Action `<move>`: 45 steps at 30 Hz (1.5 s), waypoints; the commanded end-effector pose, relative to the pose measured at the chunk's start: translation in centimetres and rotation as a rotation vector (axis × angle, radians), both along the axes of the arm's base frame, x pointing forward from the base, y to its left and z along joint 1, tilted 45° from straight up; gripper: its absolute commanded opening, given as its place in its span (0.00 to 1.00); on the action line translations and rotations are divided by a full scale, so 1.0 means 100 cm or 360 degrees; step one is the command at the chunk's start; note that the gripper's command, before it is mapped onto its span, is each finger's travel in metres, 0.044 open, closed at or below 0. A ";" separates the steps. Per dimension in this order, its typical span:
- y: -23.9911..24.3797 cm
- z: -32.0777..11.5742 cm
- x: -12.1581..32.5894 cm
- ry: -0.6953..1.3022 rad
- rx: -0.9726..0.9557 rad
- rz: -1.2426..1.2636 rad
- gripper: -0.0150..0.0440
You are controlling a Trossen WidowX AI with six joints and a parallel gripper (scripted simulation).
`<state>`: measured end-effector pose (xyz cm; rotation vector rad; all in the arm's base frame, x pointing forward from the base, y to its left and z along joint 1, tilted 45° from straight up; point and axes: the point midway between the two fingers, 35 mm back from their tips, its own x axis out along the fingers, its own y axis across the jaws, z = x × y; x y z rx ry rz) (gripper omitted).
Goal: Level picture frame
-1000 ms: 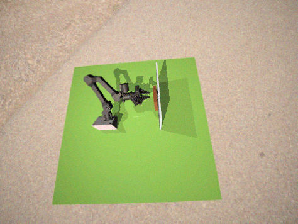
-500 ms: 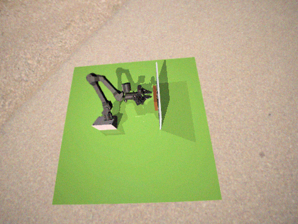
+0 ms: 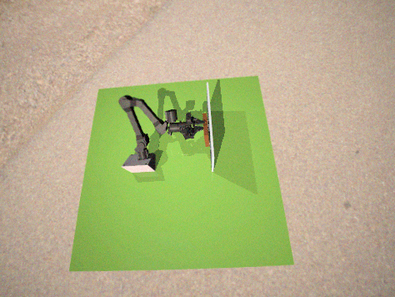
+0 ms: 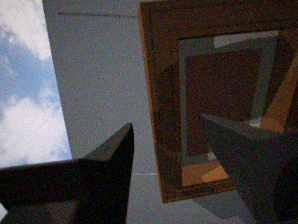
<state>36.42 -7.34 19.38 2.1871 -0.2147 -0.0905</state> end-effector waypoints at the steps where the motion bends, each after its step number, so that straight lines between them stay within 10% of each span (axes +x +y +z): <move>1: -0.001 0.000 0.002 -0.0004 0.0005 -0.0004 0.69; 23: -0.001 0.000 0.002 -0.0004 0.0005 -0.0004 0.69; 30: -0.001 0.000 0.002 -0.0004 0.0005 -0.0004 0.38; 45: -0.001 0.000 0.002 -0.0004 0.0005 -0.0004 0.25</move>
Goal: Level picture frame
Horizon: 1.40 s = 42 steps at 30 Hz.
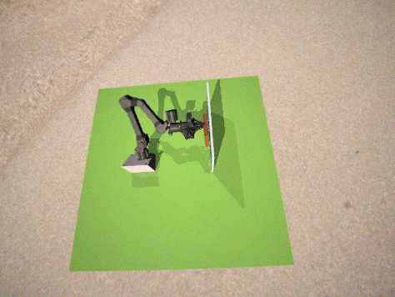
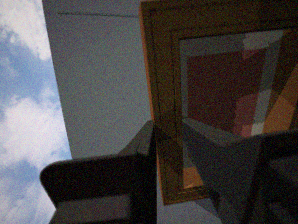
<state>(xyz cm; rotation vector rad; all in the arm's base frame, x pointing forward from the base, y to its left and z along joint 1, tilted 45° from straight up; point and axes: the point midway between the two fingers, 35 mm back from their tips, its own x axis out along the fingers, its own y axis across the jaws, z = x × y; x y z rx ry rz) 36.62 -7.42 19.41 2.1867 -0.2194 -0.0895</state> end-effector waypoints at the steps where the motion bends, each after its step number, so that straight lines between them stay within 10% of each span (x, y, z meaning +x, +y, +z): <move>1: 0.000 0.000 0.000 0.0000 0.0005 0.0001 0.25; 42: -0.007 0.010 -0.001 0.0000 0.0004 0.0001 0.25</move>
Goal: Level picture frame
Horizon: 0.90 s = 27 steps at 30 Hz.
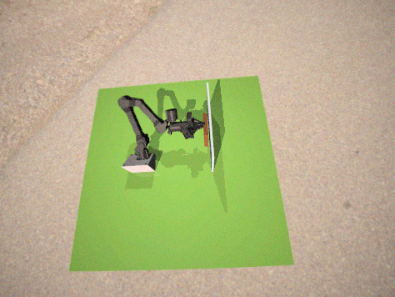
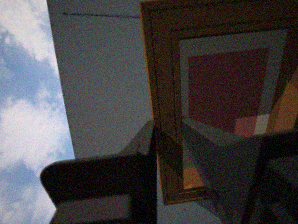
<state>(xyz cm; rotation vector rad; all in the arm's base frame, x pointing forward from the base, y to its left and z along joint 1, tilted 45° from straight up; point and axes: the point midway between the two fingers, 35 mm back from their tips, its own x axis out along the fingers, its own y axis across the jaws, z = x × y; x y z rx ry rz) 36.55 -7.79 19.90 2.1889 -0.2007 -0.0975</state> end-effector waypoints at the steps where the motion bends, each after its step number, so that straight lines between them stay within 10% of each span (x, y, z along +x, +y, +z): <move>1: -0.003 0.005 -0.001 -0.0020 0.0000 -0.0016 0.25; 27: -0.003 0.003 -0.001 -0.0020 0.0000 -0.0016 0.25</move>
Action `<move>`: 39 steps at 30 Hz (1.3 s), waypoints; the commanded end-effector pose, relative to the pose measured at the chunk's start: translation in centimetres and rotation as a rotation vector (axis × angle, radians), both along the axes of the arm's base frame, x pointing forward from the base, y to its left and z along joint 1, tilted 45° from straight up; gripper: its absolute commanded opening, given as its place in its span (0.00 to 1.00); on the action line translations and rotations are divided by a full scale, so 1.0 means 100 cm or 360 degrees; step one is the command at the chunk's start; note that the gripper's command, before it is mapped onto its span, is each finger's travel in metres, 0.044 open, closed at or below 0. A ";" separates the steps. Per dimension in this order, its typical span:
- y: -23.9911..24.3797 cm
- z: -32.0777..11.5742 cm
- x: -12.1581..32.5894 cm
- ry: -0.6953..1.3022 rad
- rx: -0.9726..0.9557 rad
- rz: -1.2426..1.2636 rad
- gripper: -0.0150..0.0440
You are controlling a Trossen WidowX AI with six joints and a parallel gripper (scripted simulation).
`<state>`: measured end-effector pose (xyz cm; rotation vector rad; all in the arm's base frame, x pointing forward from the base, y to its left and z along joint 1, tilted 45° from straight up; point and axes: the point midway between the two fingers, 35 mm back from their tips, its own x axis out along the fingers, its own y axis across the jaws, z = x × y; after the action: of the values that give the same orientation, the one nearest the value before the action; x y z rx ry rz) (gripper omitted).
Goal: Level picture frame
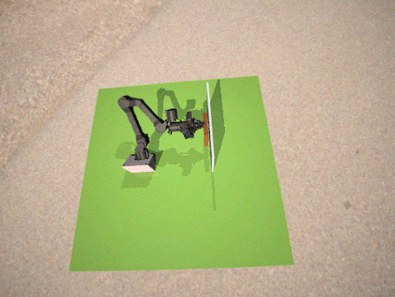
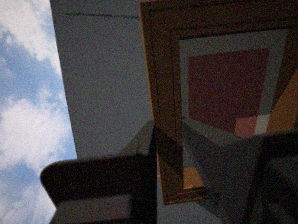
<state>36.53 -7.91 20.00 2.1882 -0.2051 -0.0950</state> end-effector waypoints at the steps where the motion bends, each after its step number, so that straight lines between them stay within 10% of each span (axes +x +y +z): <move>1: -0.002 0.002 0.000 -0.0015 0.0002 -0.0013 0.25; 39: -0.007 -0.002 -0.001 -0.0014 0.0001 -0.0013 0.25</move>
<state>36.43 -8.44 19.60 2.1881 -0.2051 -0.0953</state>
